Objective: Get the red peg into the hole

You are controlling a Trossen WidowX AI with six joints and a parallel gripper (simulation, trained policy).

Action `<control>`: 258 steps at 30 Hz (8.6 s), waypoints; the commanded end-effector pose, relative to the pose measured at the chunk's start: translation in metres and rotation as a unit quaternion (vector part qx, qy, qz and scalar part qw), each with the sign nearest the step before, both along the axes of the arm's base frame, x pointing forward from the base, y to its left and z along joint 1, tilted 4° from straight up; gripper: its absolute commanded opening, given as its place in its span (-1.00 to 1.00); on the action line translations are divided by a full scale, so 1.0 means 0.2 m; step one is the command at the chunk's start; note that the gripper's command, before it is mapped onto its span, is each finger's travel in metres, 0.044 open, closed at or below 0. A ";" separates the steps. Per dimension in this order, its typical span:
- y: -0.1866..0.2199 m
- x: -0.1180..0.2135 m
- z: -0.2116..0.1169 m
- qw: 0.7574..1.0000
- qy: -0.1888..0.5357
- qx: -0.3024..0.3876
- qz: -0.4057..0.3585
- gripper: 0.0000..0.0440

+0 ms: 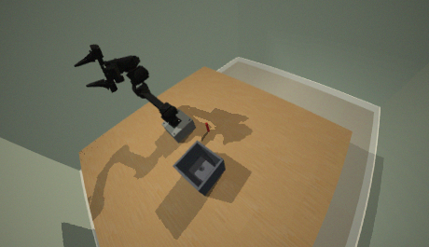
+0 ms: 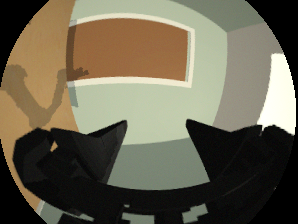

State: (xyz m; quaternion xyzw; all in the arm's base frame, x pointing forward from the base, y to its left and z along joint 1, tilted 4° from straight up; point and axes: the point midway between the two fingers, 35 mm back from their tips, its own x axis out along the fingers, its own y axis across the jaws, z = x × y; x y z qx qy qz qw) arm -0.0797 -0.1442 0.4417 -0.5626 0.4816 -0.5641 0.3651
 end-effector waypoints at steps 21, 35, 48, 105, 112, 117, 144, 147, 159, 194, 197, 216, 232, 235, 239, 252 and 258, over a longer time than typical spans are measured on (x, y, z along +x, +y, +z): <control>0.10 0.49 0.47 0.951 0.249 -0.158 0.096 1.00; 0.29 0.96 0.49 0.853 0.417 -0.262 0.172 1.00; 0.49 1.32 0.34 0.730 0.552 -0.333 0.230 1.00; 1.17 1.68 -1.27 -0.125 0.744 -0.534 0.382 1.00; 1.22 1.59 -1.44 -0.219 0.707 -0.540 0.400 1.00; 1.25 1.51 -1.53 -0.281 0.678 -0.542 0.409 1.00; 1.24 1.23 -1.88 -0.501 0.551 -0.536 0.398 1.00; 1.23 1.22 -1.92 -0.513 0.544 -0.534 0.394 1.00; 1.19 1.20 -2.11 -0.531 0.542 -0.529 0.380 0.96; 1.27 1.31 -2.32 -0.497 0.539 -0.573 0.367 -1.00; 1.27 1.33 -2.29 -0.486 0.543 -0.577 0.369 -1.00; 1.30 1.52 -1.97 -0.403 0.571 -0.622 0.352 -1.00; 1.14 1.68 -1.63 -0.381 0.595 -0.642 0.298 -1.00; 1.09 1.70 -1.58 -0.383 0.601 -0.638 0.291 -1.00; 1.02 1.72 -1.54 -0.387 0.608 -0.632 0.284 -1.00; 0.78 1.76 -1.49 -0.408 0.626 -0.603 0.278 -1.00; 0.69 1.78 -1.50 -0.417 0.629 -0.592 0.282 -1.00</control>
